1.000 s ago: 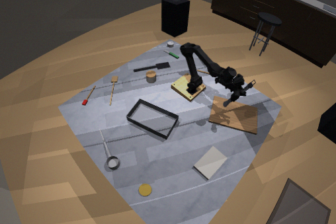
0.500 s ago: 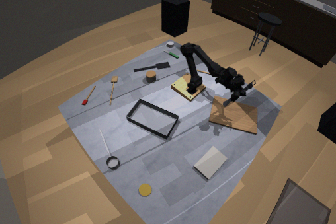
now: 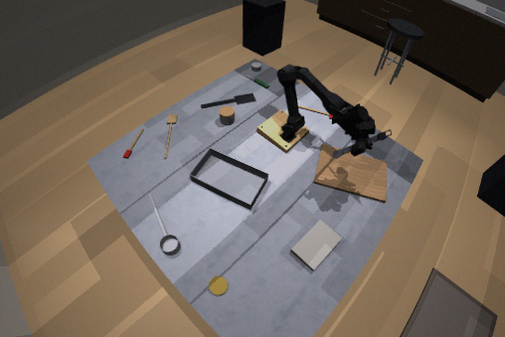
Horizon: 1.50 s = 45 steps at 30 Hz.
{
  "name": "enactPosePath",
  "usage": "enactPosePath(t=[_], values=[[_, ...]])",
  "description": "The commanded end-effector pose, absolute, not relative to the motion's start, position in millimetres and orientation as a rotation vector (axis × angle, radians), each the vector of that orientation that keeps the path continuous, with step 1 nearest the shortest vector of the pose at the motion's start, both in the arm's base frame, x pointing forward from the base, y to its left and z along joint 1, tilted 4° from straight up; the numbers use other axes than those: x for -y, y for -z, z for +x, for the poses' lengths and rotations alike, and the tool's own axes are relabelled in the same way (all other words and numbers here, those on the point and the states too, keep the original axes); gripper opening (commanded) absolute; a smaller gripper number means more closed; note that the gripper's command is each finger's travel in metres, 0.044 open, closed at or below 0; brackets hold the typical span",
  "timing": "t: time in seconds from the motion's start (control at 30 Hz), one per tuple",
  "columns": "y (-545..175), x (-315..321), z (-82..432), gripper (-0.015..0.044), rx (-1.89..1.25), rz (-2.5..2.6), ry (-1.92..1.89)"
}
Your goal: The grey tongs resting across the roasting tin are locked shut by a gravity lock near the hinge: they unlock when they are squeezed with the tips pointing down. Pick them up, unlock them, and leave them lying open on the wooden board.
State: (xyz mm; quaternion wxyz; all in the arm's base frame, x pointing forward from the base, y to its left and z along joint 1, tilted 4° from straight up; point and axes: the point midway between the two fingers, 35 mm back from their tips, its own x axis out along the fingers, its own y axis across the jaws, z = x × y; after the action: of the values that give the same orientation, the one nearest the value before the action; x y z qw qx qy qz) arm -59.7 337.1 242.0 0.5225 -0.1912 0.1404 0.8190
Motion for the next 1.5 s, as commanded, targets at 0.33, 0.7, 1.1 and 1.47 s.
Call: enactPosePath(t=[0.33, 0.7, 1.1, 1.47], values=[[-234.0, -351.6, -63.2, -0.0150, -0.476, -0.645, -1.903], [-224.9, -357.3, -66.0, -0.0150, -0.589, -0.810, -1.845], [-215.7, -358.6, -68.7, -0.0150, -0.698, -1.003, -1.773], [-208.9, -356.1, -70.5, -0.0150, -0.780, -1.183, -1.700]])
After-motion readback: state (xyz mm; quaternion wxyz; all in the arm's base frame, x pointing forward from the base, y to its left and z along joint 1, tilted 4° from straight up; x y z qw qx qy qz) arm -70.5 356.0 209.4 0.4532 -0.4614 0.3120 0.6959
